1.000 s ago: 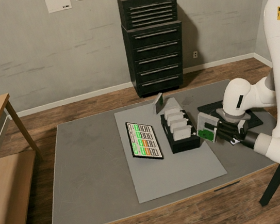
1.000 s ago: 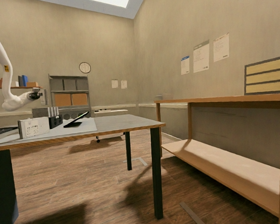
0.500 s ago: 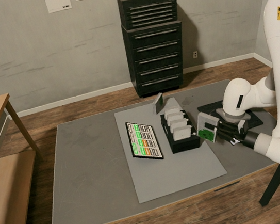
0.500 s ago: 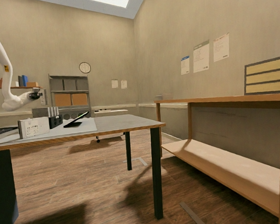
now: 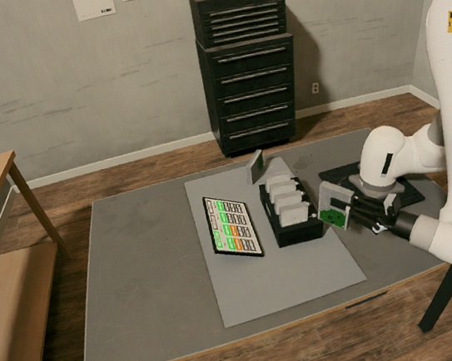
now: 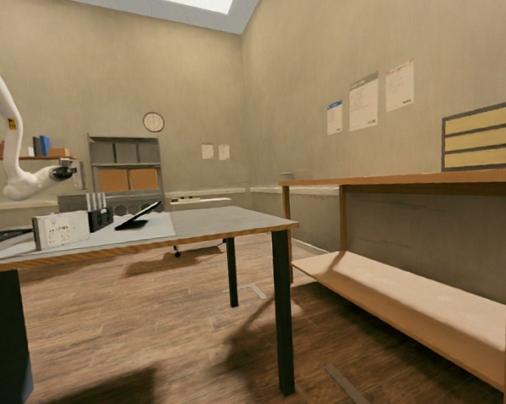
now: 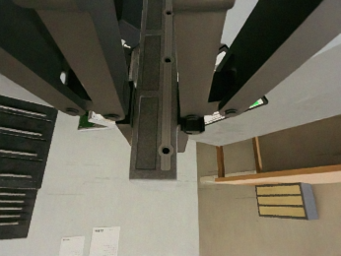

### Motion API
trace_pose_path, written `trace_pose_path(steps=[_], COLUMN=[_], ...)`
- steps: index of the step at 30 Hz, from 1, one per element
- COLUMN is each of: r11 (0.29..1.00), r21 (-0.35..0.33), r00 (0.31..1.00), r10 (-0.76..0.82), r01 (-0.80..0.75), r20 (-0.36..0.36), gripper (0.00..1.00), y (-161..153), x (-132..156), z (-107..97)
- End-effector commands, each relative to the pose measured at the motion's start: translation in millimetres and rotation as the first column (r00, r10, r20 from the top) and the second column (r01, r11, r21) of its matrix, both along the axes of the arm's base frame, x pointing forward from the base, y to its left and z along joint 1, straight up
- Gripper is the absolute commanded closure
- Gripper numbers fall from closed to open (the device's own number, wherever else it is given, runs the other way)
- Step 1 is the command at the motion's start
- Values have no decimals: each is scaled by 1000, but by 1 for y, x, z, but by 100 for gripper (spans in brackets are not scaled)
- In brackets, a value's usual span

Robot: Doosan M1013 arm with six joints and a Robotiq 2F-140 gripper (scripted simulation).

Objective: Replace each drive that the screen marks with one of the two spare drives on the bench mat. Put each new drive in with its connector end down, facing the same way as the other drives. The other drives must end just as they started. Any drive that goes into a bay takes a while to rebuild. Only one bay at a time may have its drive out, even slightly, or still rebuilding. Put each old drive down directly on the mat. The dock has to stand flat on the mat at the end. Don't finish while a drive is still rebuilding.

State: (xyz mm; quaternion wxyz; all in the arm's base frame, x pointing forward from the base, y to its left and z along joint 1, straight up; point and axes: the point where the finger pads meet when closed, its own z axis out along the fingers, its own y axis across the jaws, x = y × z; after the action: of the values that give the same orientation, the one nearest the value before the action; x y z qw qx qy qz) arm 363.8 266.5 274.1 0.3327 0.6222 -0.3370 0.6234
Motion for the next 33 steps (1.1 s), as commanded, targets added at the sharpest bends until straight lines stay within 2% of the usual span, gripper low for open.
trace_pose_path(steps=[1,21,33], r11=[1000,1000,1000], r21=[1,1,1], r00=[1000,1000,1000], r10=[0,0,0], r01=[0,0,0], r20=[0,0,0], gripper=[90,90,90], y=[0,0,0], x=[0,0,0], z=[0,-8,-20])
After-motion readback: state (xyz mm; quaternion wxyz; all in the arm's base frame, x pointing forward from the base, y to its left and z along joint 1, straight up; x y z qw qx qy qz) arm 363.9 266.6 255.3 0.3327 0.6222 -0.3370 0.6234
